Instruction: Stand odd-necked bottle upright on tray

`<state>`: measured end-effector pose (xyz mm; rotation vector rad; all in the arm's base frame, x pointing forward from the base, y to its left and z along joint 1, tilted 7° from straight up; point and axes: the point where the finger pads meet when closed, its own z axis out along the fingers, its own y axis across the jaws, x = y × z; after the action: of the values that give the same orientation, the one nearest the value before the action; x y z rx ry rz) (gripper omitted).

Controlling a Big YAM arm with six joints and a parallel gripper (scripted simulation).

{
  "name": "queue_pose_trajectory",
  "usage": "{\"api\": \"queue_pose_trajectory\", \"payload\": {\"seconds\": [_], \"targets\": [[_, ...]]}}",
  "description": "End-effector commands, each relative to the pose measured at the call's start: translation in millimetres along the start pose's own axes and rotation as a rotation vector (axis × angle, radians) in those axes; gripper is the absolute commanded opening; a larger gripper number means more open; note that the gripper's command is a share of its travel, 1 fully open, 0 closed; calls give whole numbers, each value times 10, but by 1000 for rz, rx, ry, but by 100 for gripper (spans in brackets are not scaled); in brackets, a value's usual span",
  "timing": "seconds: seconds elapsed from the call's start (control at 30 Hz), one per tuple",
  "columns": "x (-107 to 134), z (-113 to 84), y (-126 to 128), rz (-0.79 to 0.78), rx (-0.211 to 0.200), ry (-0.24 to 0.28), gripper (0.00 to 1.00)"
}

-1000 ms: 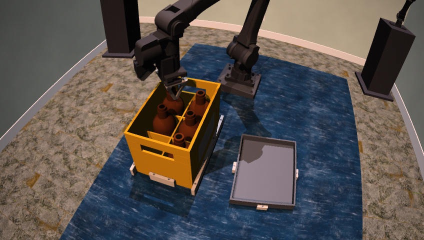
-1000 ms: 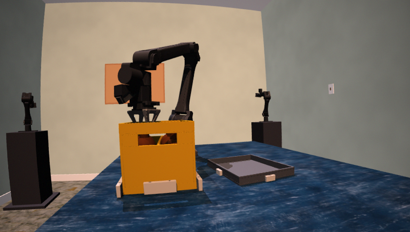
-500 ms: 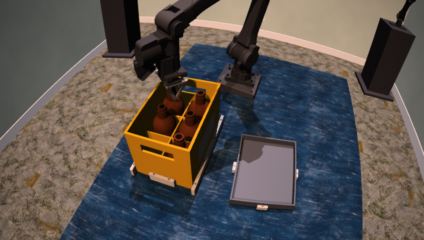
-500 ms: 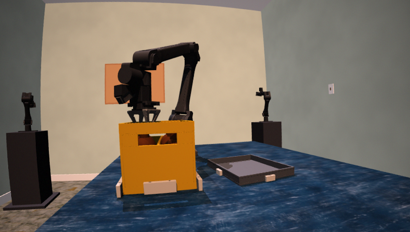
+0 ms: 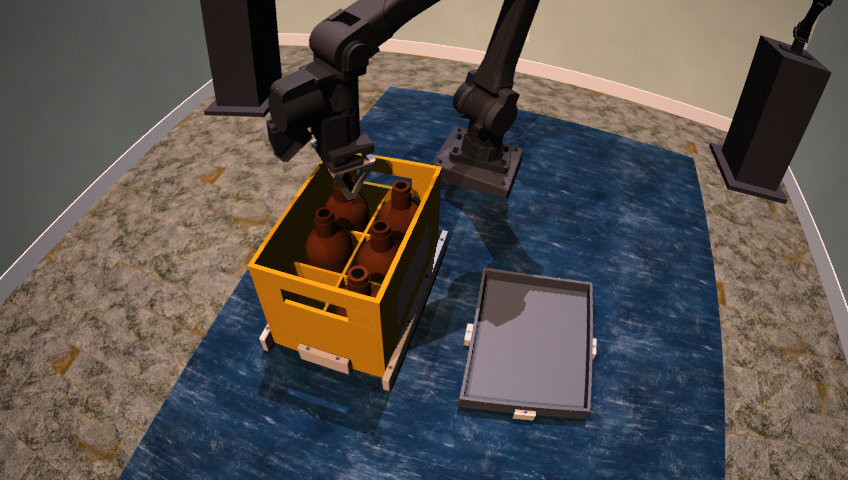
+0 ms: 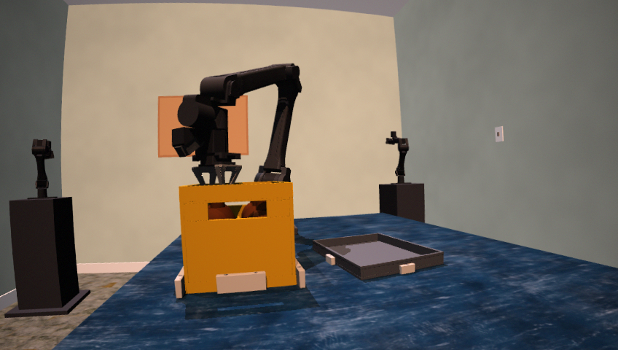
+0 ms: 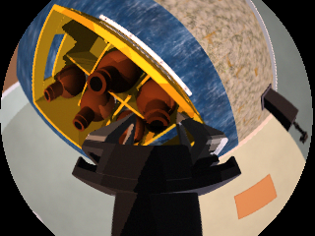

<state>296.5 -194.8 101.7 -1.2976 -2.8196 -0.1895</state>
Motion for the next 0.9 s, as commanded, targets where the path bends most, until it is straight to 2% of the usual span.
{"api": "queue_pose_trajectory", "payload": {"seconds": [0.0,0.13,0.2,0.23,0.27,0.37,0.6,0.7,0.77,0.8,0.83,0.87], "targets": [[-96,-95,-3,9,1,-14,61],[-186,-317,18,3,-10,-62,61],[-186,-317,18,3,-10,-62,61],[-98,-165,9,-1,0,-17,61],[-170,-259,36,-6,-4,-36,61],[-179,-428,20,-6,-10,-63,61],[-174,-607,17,-5,-6,-47,61],[-161,-776,7,-3,-9,-65,61],[-161,-776,7,-3,-9,-65,61],[-64,-574,30,-15,4,-1,61],[-165,-728,58,-16,-3,-32,61],[-166,-770,44,-13,-3,-35,61]]}}
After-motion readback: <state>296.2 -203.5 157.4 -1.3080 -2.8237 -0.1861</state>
